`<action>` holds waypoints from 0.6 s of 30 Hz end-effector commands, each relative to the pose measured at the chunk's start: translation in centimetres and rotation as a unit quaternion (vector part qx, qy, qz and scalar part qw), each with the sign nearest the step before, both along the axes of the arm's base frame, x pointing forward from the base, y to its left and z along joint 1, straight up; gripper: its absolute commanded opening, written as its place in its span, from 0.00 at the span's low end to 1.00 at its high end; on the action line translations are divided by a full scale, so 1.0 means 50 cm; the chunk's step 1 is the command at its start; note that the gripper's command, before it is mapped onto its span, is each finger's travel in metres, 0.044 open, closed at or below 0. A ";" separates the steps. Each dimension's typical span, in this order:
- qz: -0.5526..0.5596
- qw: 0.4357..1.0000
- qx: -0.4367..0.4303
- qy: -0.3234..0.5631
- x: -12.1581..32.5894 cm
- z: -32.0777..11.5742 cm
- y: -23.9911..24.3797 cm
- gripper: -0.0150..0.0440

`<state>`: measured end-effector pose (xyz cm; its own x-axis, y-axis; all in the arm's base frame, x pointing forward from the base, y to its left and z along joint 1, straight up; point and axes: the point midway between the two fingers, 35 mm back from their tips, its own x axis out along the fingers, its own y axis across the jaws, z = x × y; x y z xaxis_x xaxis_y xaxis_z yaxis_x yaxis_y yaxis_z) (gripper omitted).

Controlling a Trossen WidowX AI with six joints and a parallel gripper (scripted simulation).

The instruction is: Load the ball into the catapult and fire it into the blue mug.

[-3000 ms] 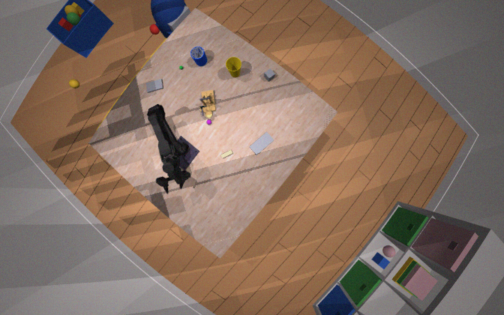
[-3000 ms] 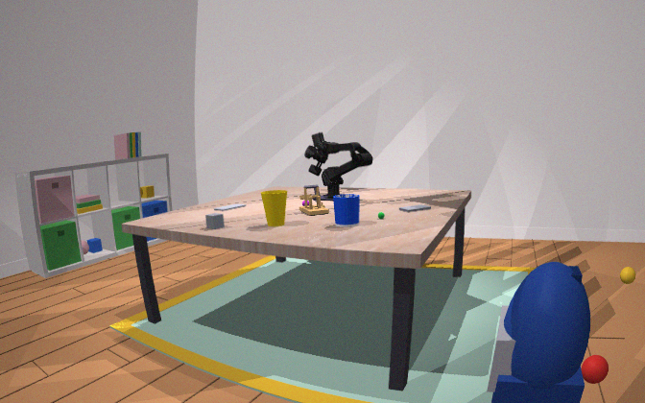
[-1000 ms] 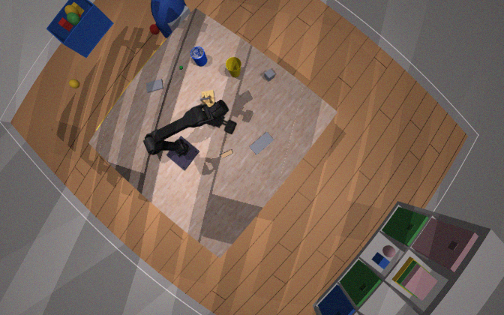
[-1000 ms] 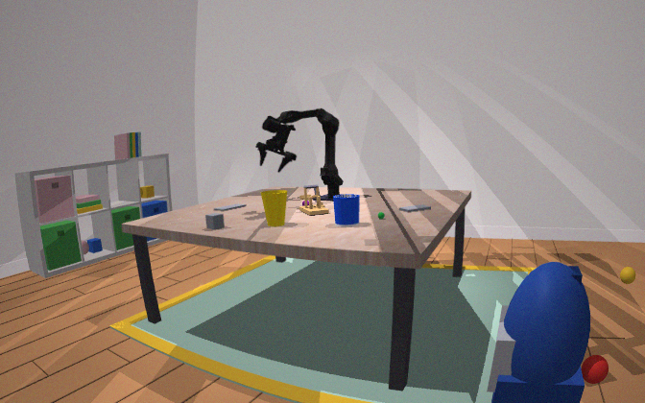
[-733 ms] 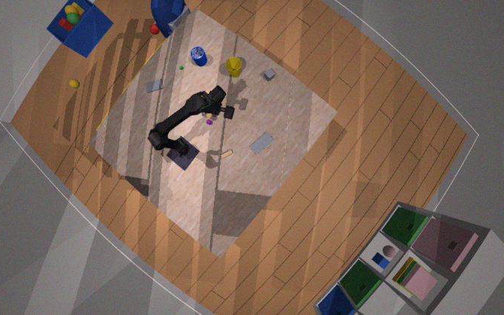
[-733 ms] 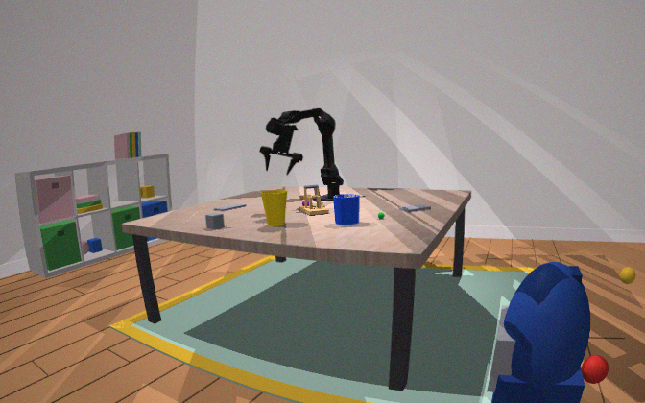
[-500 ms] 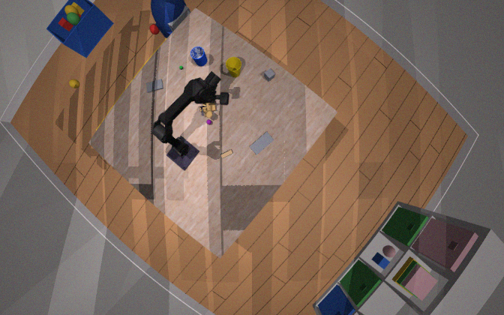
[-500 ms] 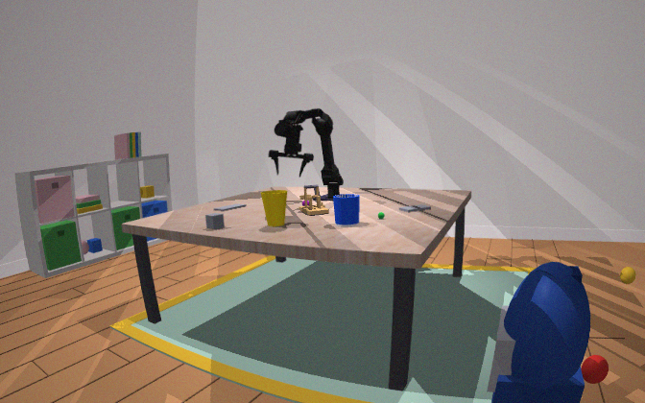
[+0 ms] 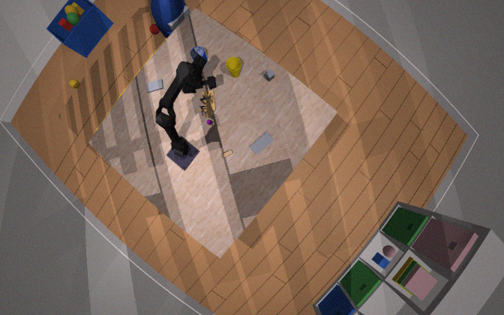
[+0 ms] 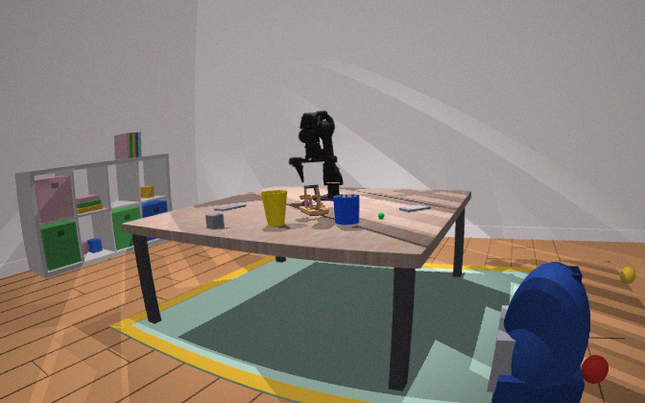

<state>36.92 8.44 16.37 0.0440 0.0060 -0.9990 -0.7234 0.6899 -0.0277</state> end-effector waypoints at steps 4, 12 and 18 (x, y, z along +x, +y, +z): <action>-0.002 1.000 0.002 0.005 0.003 -0.088 0.005 1.00; -0.002 1.000 0.002 0.005 0.005 -0.098 0.006 1.00; -0.002 1.000 0.002 0.005 0.006 -0.118 0.006 1.00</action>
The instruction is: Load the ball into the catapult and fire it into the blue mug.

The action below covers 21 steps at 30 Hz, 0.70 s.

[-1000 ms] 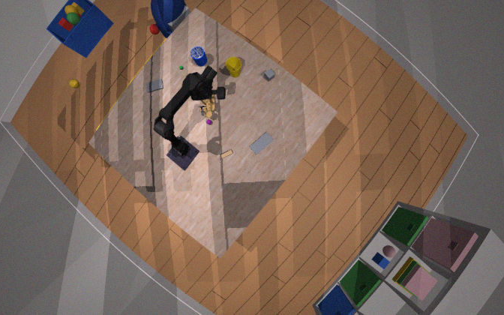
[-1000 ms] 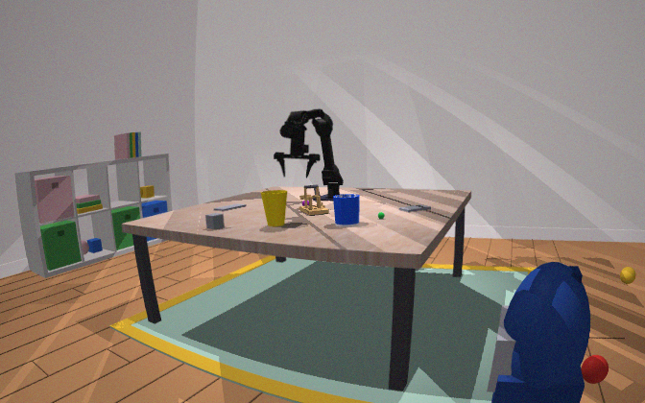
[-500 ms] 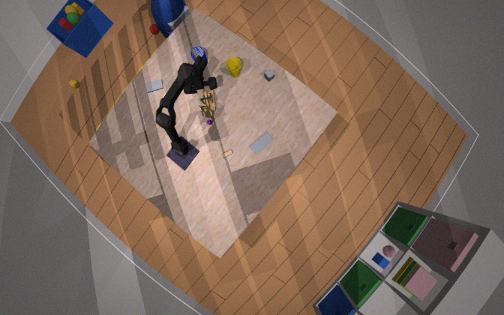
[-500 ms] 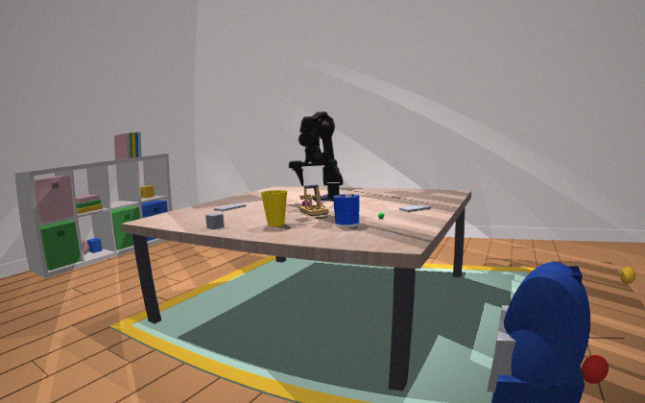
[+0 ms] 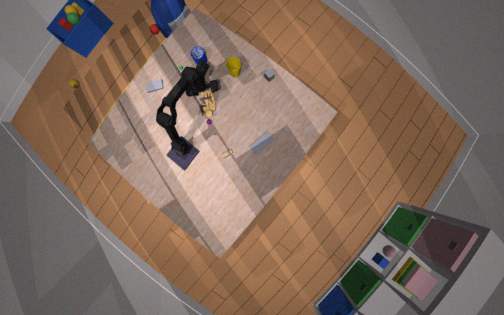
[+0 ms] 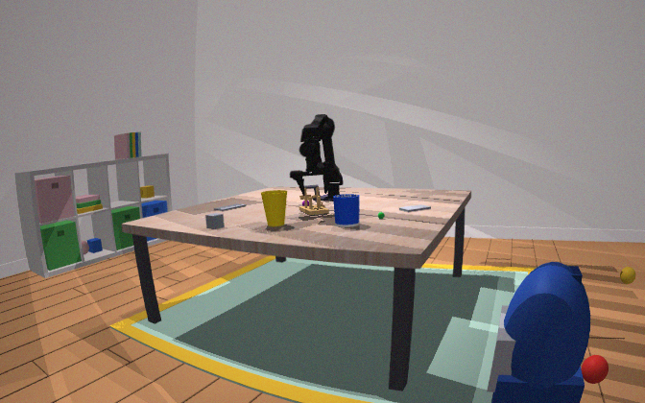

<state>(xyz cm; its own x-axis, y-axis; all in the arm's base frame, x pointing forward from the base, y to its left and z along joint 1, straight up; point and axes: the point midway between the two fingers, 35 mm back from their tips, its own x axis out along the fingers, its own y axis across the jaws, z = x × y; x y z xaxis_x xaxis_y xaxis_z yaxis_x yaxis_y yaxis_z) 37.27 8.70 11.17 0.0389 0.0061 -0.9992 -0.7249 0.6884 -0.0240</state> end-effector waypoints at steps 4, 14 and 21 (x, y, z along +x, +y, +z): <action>-0.003 1.000 0.002 0.002 0.000 -0.027 0.002 1.00; -0.003 1.000 0.002 0.002 0.001 -0.059 0.002 1.00; -0.003 1.000 0.002 0.002 0.001 -0.082 0.002 1.00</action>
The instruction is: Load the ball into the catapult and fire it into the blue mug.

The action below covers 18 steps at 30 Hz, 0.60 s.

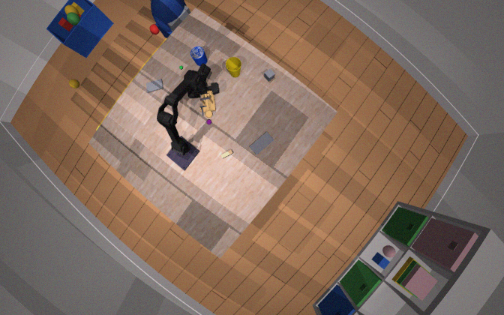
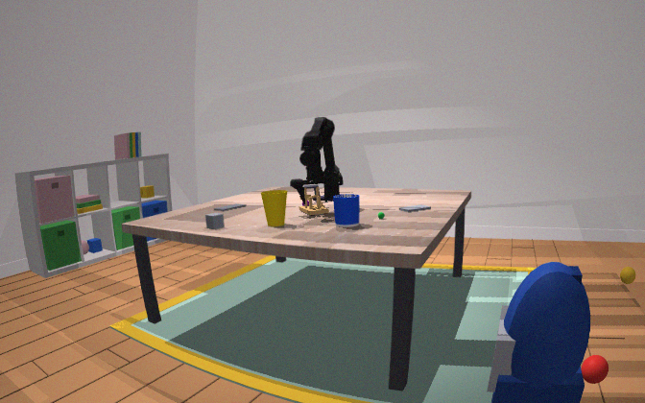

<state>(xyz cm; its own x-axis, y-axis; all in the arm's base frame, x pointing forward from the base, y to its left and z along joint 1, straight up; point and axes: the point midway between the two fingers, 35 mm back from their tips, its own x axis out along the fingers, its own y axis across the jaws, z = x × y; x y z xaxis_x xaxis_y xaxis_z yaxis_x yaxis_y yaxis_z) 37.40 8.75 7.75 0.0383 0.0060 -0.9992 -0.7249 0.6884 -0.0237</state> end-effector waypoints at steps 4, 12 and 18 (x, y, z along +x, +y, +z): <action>-0.003 1.000 0.002 0.002 -0.002 -0.021 0.001 1.00; 0.000 1.000 0.000 0.001 -0.001 -0.014 0.000 0.69; 0.000 1.000 0.000 0.001 -0.001 -0.014 0.000 0.49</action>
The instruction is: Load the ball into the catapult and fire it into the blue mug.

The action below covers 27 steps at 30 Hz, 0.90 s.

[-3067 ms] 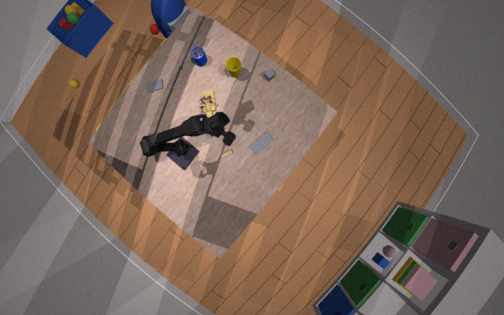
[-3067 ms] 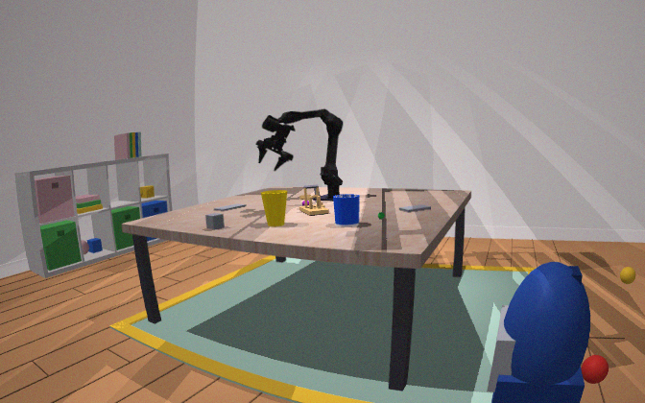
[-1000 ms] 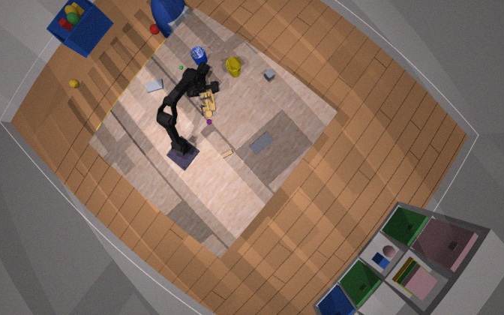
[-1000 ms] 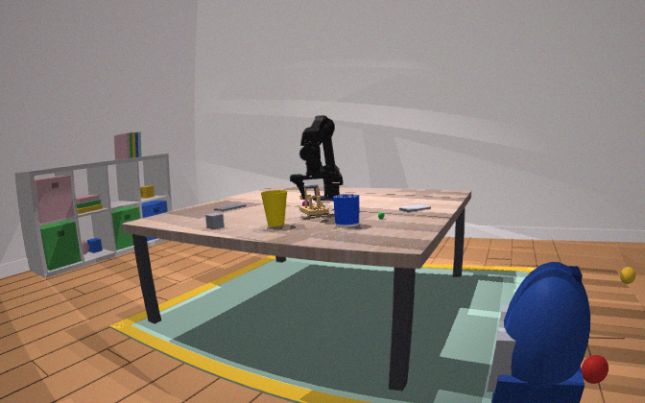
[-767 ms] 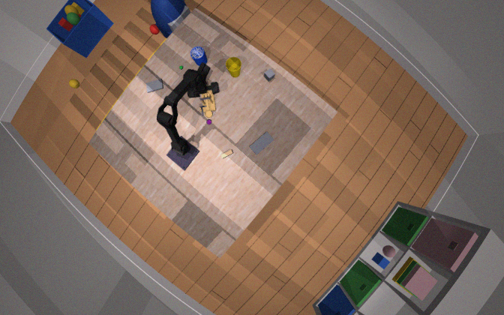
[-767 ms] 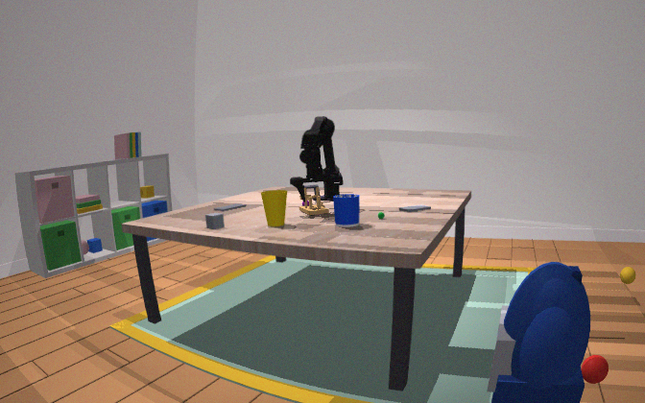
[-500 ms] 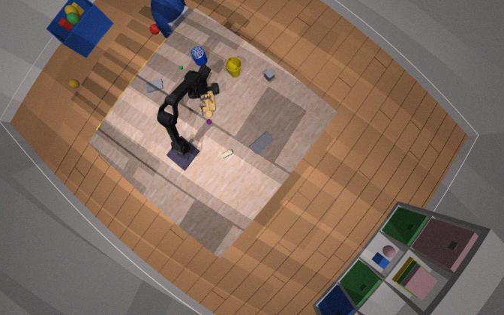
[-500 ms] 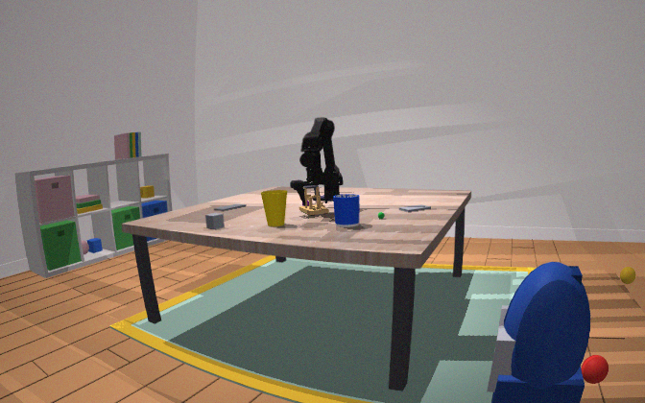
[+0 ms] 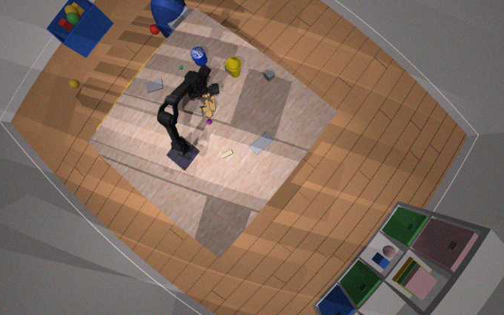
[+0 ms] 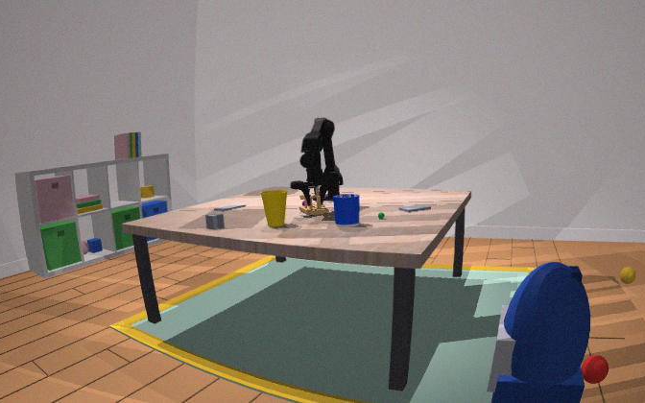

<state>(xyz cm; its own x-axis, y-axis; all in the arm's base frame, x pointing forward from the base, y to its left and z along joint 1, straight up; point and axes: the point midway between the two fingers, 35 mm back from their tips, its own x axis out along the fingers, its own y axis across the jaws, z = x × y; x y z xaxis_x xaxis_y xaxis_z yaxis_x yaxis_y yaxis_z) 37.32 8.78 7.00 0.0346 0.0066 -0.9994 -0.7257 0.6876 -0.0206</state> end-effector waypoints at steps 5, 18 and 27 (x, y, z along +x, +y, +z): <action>-0.001 1.000 0.000 -0.001 0.001 0.005 -0.001 0.40; -0.059 0.998 0.004 0.002 -0.053 0.097 0.070 0.25; -0.153 0.988 0.010 0.005 -0.136 0.091 0.158 0.25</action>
<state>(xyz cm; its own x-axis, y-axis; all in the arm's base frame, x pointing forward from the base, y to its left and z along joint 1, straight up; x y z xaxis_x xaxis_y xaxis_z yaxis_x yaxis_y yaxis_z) 30.96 16.41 10.97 0.0074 0.0096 -0.9999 -0.5398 0.8418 0.0041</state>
